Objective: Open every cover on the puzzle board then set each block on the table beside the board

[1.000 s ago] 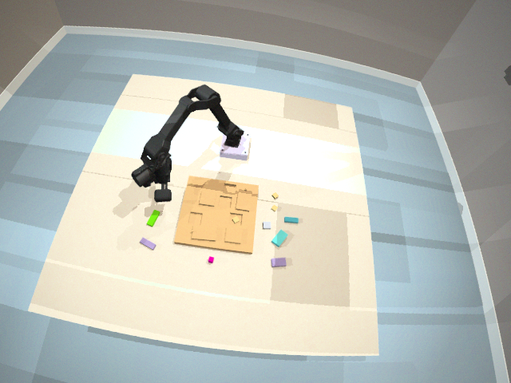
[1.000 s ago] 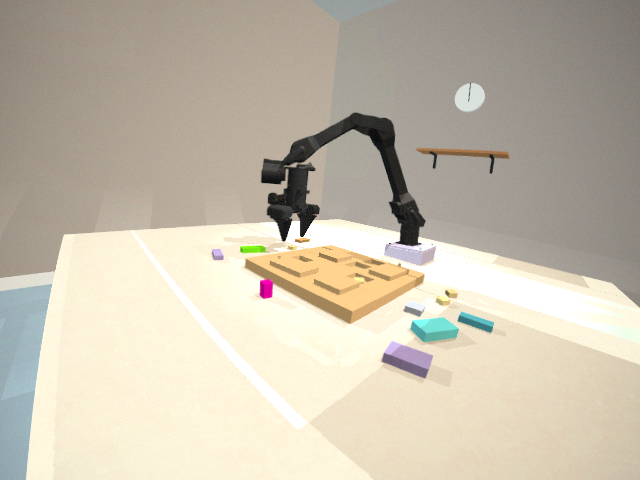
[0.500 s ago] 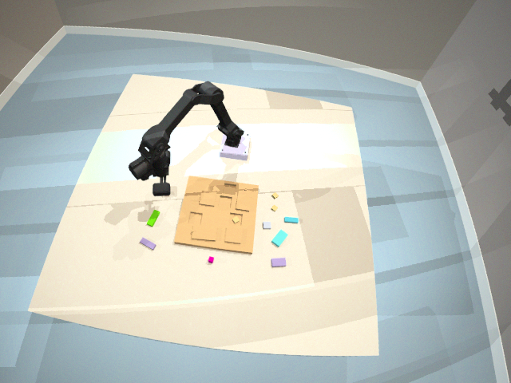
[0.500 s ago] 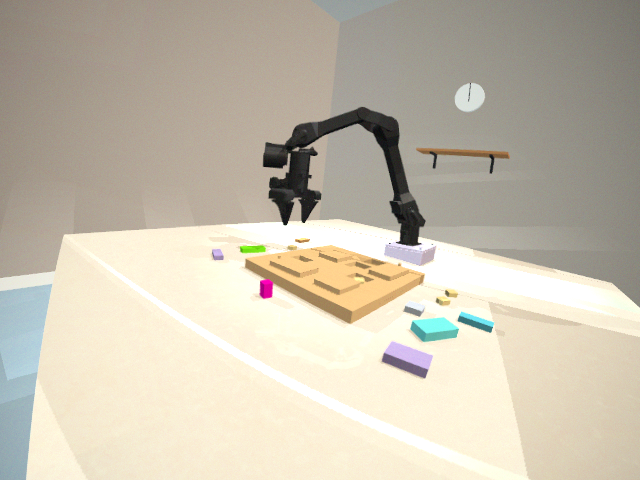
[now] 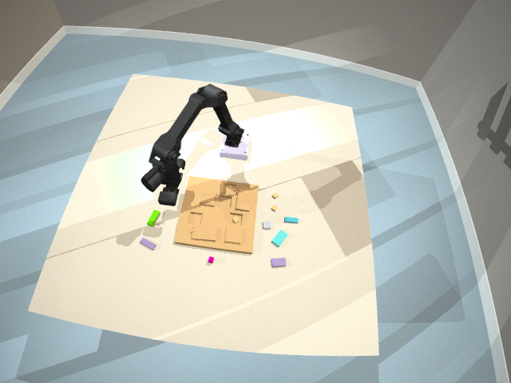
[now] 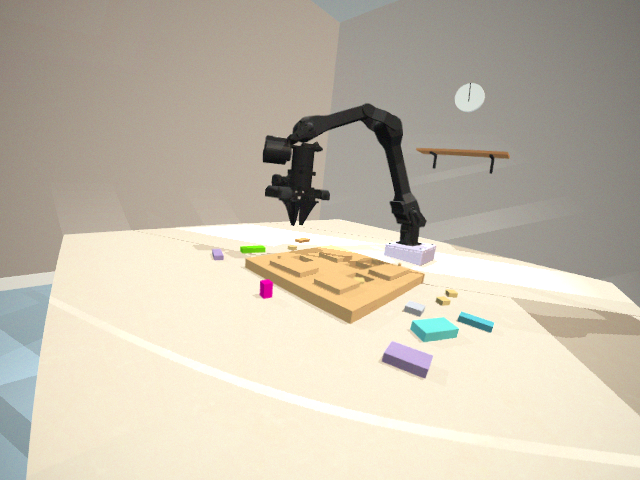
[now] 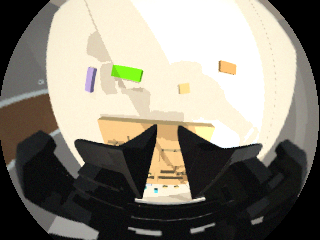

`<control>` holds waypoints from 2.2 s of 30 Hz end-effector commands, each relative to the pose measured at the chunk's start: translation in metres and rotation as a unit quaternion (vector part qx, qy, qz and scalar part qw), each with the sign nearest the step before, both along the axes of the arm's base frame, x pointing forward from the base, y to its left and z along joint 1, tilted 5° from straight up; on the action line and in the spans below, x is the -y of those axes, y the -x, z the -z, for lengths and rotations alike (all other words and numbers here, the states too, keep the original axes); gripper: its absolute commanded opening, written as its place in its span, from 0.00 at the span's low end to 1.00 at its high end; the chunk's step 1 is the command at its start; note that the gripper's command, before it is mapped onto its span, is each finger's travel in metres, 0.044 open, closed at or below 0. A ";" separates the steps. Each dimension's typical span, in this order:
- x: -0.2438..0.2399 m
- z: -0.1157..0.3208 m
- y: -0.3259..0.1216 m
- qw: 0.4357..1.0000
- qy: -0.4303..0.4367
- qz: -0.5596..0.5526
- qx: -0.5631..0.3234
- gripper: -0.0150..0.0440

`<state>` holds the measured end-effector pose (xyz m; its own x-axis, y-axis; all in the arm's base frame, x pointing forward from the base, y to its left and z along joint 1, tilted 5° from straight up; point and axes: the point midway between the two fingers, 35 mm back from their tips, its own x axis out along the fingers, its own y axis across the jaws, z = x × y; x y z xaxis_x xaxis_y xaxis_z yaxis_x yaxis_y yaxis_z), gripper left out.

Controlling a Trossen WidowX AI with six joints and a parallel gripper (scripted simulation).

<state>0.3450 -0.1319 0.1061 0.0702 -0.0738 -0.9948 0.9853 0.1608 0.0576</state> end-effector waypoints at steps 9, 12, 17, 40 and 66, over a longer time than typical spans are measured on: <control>-0.059 0.005 -0.020 0.999 -0.006 0.054 0.002 0.25; -0.077 0.006 -0.023 1.000 -0.005 0.021 0.000 0.25; -0.106 0.008 -0.026 0.999 -0.002 -0.036 -0.004 0.25; -0.239 0.017 -0.012 0.954 0.014 -0.299 -0.022 0.25; -0.251 0.017 -0.012 0.899 -0.036 0.435 0.027 0.25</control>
<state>0.3555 0.1199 0.0900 0.0706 -0.0522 -0.9961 0.9815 -0.1747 0.0787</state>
